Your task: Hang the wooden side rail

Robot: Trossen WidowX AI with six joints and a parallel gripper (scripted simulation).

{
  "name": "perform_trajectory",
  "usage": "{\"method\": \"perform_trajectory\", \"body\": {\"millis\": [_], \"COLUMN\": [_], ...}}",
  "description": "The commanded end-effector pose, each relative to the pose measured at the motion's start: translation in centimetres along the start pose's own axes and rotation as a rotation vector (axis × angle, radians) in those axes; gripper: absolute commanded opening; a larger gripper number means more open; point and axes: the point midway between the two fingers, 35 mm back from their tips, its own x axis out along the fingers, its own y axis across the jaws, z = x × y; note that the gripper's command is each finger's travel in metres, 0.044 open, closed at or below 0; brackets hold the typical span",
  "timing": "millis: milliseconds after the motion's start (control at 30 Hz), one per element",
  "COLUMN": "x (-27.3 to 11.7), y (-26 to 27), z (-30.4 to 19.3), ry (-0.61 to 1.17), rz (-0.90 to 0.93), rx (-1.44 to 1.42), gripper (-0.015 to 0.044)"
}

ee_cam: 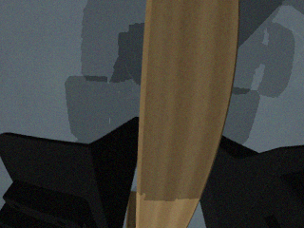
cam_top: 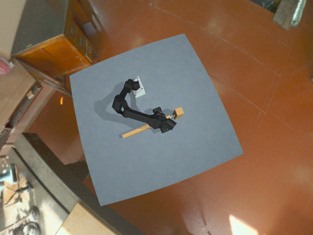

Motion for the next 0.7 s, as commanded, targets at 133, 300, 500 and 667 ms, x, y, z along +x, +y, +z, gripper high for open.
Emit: {"method": "perform_trajectory", "body": {"millis": [133, 300, 500, 667], "x": [-0.40, -0.35, -0.36, -0.41], "y": [-0.05, 0.00, 0.05, 0.04], "z": [-0.42, -0.48, -0.52, -0.58], "ry": [0.005, 0.005, 0.005, 0.005], "rz": [0.009, 0.009, 0.009, 0.009], "rx": [-0.001, -0.001, -0.001, -0.001], "gripper": [0.0000, 0.0000, 0.0000, 0.0000]}}
